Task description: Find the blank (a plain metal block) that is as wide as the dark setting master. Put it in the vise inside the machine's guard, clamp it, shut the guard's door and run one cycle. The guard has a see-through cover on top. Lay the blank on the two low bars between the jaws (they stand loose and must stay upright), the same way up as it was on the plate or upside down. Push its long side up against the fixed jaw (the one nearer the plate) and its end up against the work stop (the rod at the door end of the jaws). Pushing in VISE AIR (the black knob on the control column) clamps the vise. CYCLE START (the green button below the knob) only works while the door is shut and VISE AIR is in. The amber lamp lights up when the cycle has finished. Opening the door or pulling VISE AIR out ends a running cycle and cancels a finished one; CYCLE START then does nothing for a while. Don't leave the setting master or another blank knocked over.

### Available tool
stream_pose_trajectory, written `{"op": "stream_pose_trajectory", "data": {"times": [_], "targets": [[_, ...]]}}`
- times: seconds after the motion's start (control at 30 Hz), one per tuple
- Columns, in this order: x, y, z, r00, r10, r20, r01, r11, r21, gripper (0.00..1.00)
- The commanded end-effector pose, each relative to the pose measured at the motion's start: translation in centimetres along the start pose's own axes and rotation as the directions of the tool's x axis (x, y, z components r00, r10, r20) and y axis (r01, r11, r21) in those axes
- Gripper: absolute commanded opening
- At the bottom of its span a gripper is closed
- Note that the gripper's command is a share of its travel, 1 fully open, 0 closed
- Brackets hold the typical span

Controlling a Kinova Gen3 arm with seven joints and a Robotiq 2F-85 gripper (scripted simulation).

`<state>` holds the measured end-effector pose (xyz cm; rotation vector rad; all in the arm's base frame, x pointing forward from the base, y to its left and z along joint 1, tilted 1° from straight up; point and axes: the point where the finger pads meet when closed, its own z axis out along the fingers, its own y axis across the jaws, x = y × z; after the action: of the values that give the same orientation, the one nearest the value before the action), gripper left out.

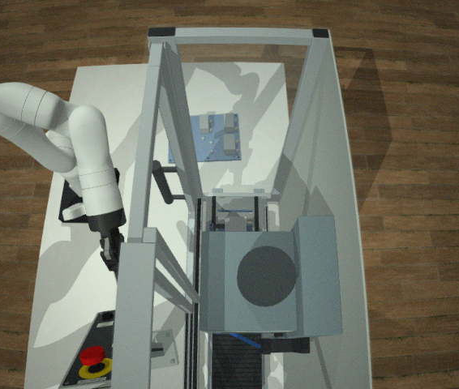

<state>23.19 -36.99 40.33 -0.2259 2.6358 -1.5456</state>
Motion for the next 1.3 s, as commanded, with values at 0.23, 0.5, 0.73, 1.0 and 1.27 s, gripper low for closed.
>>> {"op": "stream_pose_trajectory", "data": {"times": [0.23,0.5,0.73,1.0,1.27], "targets": [[0.0,0.0,0.8,1.0,0.001,0.0,-0.001,1.0,0.001,0.1],[0.0,0.0,0.8,1.0,0.001,0.0,-0.001,1.0,0.001,0.1],[0.0,0.0,1.0,1.0,0.001,0.0,-0.001,1.0,0.001,0.1],[0.0,0.0,1.2,1.0,0.001,0.0,-0.001,1.0,0.001,0.1],[0.0,0.0,1.3,1.0,0.001,0.0,-0.001,1.0,0.001,0.1]]}}
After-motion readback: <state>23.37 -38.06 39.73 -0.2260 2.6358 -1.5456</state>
